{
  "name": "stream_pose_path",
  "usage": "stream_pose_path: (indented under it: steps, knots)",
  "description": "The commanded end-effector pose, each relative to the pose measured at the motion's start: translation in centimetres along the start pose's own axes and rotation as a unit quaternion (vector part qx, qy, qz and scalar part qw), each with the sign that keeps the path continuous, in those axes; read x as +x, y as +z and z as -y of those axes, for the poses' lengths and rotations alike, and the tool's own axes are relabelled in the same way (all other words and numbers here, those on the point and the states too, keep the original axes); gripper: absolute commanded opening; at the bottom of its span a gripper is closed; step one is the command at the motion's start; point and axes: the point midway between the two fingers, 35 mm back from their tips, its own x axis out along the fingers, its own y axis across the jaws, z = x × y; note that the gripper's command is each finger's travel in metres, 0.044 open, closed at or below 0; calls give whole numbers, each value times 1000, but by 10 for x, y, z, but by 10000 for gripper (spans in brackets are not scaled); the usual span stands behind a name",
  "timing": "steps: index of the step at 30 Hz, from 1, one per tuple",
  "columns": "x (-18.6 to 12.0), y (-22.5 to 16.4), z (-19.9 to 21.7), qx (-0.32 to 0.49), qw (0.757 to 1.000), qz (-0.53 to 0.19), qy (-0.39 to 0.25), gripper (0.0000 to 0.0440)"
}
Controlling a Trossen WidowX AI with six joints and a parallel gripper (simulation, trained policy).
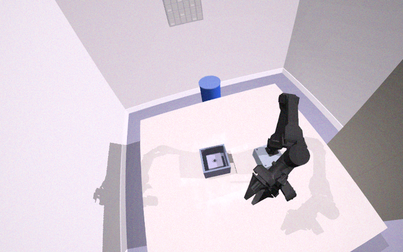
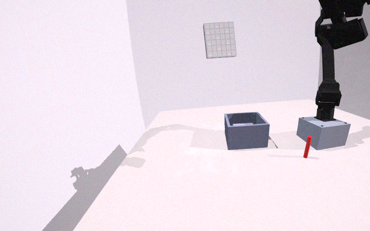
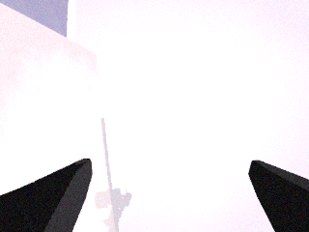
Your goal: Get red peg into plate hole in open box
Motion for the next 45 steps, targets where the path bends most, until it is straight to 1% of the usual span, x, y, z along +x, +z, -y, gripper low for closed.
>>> stream_pose_path:
  steps: [1, 6, 11, 16, 22, 27, 33, 39, 45]
  knots:
    - [3, -6, -9, 57, 998, -8, 21, 440]
    - [7, -15, -23, 138, 989, -25, 50, 440]
    - [10, -24, -38, 217, 972, -48, 77, 440]
    - [12, -35, -55, 293, 947, -77, 102, 440]
    - [13, -48, -76, 378, 909, -120, 129, 440]
    - [12, -59, -95, 442, 869, -163, 148, 440]
    - [9, -74, -119, 512, 814, -220, 163, 440]
    - [3, -89, -142, 571, 752, -282, 169, 440]
    - [-6, -105, -164, 619, 684, -348, 166, 440]
